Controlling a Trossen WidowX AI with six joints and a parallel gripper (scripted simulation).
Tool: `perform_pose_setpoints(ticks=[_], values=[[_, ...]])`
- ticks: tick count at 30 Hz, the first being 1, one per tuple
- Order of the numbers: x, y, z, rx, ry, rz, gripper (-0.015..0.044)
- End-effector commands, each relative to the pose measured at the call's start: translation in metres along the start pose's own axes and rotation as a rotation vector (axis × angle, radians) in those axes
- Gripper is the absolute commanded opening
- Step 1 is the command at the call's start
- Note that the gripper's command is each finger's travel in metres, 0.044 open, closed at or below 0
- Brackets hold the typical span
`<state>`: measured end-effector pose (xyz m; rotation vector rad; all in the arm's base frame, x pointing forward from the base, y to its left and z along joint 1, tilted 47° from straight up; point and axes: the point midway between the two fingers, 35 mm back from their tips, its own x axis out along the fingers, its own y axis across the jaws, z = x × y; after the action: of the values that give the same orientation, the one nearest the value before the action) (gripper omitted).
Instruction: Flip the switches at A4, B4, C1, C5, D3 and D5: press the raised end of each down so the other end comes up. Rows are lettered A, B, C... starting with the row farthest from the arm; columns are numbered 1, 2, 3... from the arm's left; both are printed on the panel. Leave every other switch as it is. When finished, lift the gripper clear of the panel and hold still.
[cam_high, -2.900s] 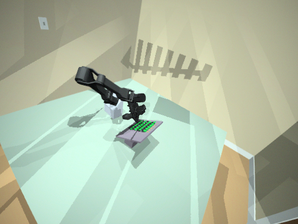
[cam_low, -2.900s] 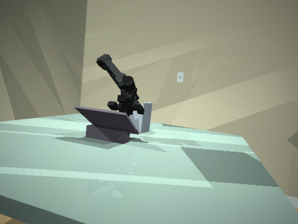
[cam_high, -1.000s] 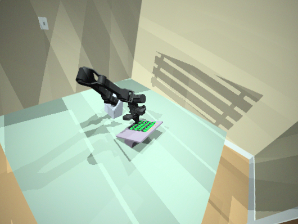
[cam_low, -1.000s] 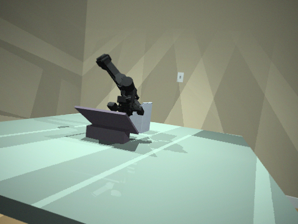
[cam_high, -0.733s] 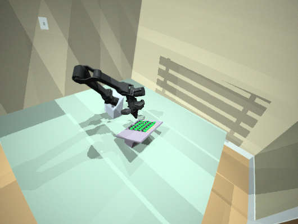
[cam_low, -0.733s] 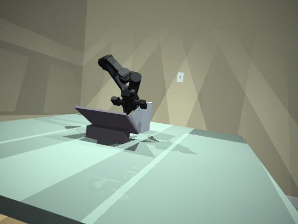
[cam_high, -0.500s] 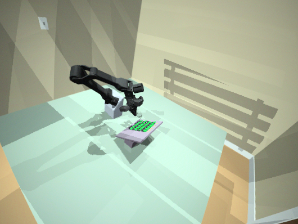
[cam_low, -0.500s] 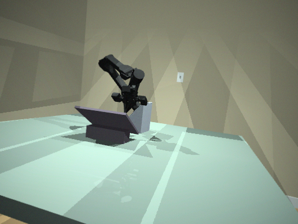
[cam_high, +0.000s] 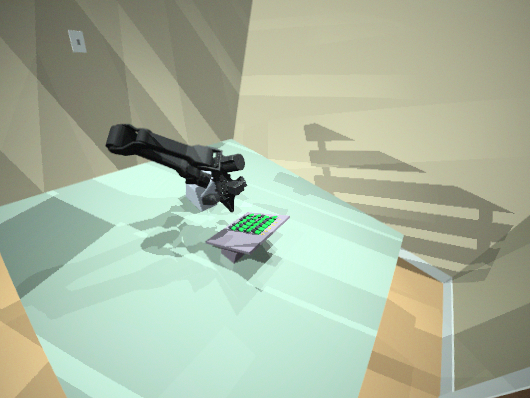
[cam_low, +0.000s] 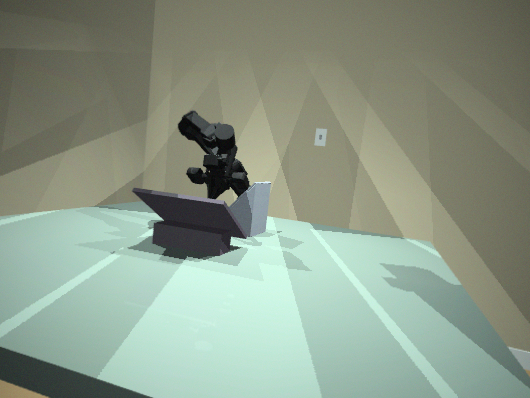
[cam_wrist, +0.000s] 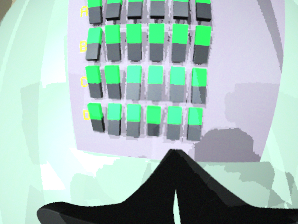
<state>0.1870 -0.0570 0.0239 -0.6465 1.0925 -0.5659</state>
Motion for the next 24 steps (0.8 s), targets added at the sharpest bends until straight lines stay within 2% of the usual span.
perform_pose_setpoints(ticks=[1,24], values=[[0.021,-0.002,-0.007,-0.012,-0.003,-0.005,0.0000],[0.040,-0.004,-0.008,-0.013,-0.008,-0.010,0.0000]])
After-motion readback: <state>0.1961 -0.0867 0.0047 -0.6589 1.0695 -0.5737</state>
